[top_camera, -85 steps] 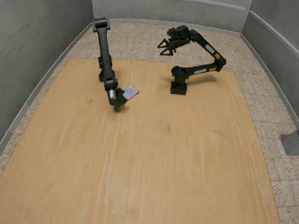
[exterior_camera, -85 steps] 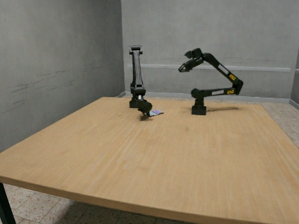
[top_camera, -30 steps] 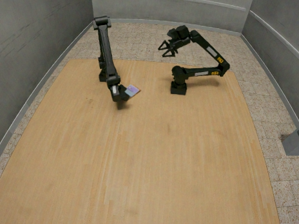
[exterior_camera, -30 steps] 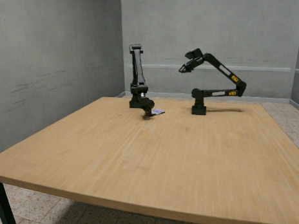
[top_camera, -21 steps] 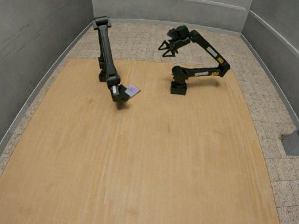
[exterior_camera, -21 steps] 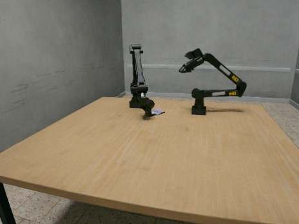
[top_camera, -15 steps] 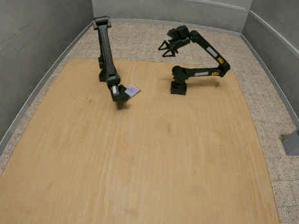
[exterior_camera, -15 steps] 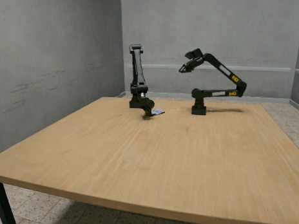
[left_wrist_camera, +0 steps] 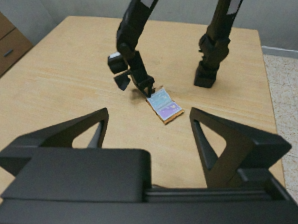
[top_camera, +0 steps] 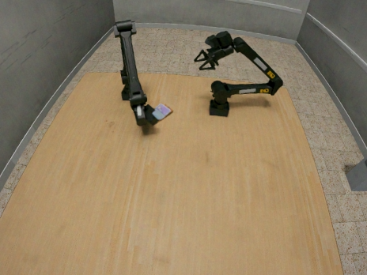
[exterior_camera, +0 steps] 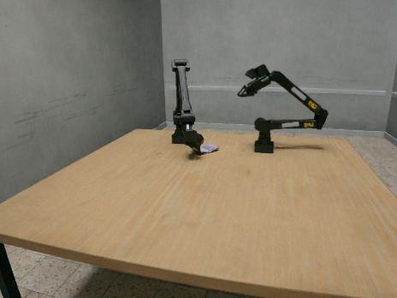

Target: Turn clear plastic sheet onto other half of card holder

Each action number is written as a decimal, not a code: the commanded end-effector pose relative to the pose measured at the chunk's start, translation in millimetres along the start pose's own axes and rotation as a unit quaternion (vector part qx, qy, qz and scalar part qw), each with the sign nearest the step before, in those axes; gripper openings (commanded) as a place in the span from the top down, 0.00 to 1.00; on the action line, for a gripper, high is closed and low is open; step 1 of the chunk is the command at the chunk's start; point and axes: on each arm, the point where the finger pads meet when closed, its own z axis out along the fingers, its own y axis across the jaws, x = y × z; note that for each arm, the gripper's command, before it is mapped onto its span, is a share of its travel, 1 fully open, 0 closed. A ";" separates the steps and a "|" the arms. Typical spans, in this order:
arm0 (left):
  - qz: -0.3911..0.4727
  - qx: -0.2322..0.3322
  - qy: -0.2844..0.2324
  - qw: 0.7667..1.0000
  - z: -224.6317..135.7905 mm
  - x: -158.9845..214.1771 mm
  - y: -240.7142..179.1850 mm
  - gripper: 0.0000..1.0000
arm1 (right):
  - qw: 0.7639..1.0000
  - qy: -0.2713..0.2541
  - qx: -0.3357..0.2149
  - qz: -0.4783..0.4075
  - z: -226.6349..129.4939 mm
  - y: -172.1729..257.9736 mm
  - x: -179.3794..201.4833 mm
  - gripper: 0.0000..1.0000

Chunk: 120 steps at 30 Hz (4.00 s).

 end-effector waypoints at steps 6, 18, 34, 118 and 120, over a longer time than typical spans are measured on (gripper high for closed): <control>0.000 -0.001 -0.015 1.000 -15.2 -12.9 1.0 0.00 | 1.000 -0.014 0.008 -0.020 -13.5 3.6 -19.8 0.99; 0.000 -0.001 -0.015 1.000 -15.0 -12.5 0.9 0.00 | 0.999 -0.023 0.012 -0.023 -27.6 1.5 -20.2 0.69; 0.003 -0.001 -0.014 1.000 -14.6 -12.3 0.8 0.00 | 1.000 -0.001 0.004 -0.025 -36.3 3.2 -9.3 0.84; 0.010 -0.008 -0.015 1.000 -15.9 -12.7 3.2 0.00 | 0.982 -0.005 0.186 -0.014 -21.3 29.4 -11.2 0.99; 0.010 -0.008 -0.015 1.000 -15.9 -12.7 3.5 0.00 | 0.977 -0.007 0.213 -0.014 -23.2 34.5 -8.1 0.99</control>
